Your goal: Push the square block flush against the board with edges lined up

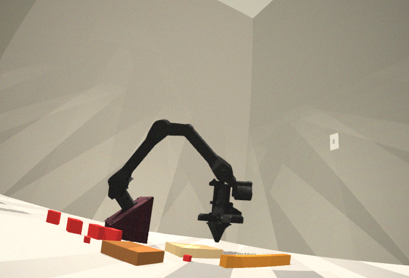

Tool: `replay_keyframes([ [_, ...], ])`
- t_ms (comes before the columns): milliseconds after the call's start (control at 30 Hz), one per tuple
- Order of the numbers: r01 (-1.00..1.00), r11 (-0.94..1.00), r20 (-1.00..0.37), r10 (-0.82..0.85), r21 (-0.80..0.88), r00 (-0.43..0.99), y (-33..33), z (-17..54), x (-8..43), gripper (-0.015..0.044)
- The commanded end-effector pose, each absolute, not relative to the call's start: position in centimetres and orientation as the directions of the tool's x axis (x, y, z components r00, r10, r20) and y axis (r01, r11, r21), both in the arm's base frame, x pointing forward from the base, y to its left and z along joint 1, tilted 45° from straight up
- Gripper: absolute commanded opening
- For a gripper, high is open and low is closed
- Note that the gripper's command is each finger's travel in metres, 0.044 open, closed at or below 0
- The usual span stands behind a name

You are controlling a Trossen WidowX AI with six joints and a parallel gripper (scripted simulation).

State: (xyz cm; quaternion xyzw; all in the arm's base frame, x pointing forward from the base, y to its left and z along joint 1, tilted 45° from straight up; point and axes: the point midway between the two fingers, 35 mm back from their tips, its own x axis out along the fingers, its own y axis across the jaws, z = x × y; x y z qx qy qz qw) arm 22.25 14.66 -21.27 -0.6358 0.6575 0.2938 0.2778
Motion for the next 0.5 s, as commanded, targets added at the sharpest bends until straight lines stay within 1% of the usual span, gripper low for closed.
replay_keyframes([
  [0, -0.998, 0.024, -0.722, -0.69, 0.05, -0.053, 11.81, -23.56, 21.69, 0.0],
  [467, -0.998, 0.024, -0.722, -0.69, 0.051, -0.053, 10.85, -22.61, 21.88, 0.0],
])
